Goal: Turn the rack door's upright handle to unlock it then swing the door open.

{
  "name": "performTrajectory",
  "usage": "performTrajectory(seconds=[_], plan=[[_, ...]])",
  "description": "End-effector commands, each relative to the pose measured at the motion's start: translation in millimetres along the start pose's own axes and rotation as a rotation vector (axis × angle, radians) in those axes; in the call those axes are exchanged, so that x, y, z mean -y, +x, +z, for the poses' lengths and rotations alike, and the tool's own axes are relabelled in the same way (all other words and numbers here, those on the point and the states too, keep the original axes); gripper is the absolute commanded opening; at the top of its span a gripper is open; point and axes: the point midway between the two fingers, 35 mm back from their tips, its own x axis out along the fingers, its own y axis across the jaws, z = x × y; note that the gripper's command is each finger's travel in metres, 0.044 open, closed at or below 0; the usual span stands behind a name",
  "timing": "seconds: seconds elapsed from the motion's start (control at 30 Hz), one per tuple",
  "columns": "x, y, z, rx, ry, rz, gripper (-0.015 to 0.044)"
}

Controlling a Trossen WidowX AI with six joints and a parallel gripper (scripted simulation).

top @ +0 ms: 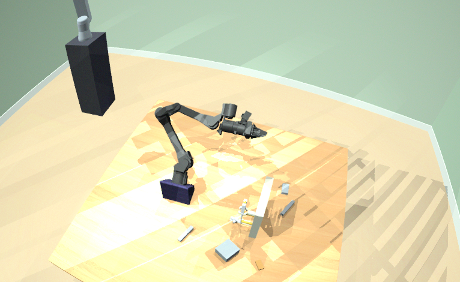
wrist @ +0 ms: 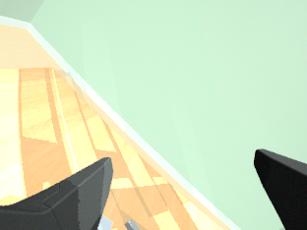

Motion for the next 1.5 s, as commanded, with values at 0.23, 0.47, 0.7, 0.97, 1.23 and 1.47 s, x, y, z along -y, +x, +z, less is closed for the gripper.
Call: performTrajectory(seconds=[0.23,0.47,0.7,0.97,1.23,1.47], plan=[[13.1,20.6,-21.7,-0.153,-0.059,-0.005,0.028],[29.0,38.2,-47.4,-0.319,-0.101,0.003,0.028],[46.1,50.7,-74.5,-0.478,-0.115,0.022,0.028],[66.4,59.5,-106.9,-0.647,-0.089,0.052,0.028],[86.8,62.5,-138.7,-0.804,-0.036,0.09,0.028],[104.1,60.0,-163.5,-0.934,0.011,0.137,0.028]])
